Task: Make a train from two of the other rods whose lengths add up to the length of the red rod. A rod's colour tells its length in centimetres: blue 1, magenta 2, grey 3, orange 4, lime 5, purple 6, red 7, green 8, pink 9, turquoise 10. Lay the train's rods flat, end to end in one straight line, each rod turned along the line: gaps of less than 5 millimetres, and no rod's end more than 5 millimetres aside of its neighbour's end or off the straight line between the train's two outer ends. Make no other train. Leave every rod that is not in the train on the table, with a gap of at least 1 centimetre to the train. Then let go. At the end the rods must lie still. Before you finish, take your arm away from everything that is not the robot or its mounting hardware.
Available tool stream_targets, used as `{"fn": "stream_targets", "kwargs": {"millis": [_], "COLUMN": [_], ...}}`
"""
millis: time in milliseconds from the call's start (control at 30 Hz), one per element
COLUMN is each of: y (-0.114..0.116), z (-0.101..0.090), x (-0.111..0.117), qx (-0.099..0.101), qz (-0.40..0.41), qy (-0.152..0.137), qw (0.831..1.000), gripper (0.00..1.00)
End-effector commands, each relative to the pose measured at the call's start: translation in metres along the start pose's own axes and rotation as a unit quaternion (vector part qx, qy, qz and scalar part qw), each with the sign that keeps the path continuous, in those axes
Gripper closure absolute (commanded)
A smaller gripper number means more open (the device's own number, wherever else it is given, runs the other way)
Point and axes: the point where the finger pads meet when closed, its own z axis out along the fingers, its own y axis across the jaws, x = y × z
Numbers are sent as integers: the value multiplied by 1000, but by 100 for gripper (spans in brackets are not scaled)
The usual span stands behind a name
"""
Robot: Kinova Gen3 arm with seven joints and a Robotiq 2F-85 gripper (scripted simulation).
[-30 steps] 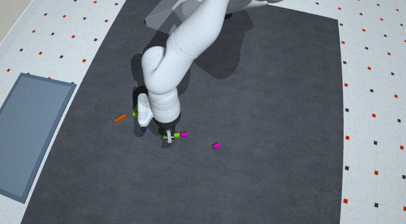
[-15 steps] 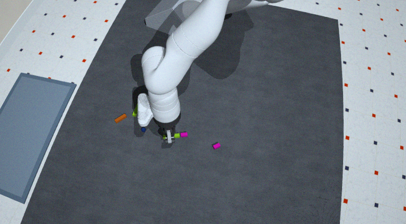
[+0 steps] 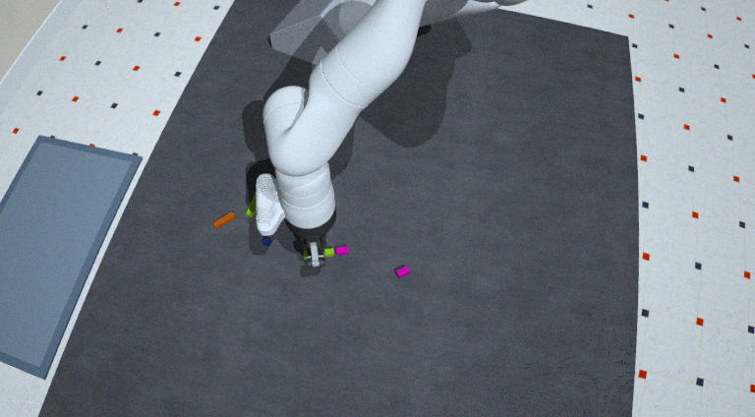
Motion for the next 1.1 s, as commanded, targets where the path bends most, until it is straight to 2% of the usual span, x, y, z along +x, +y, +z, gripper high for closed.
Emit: {"fn": "stream_targets", "kwargs": {"millis": [0,167,233,700,1000,1033,1067], "y": [-1,-1,-1,-1,-1,-1,-1], "z": [0,-13,-13,-81,-88,-88,-88], "x": [0,0,0,1,1,1,1], "qx": [1,1,1,1,1,1,1], "qz": [0,0,0,0,0,0,0], "qy": [0,0,0,0,0,0,0], "qw": [1000,1000,1000,1000,1000,1000,1000], "gripper": [76,76,76,76,76,0,0]}}
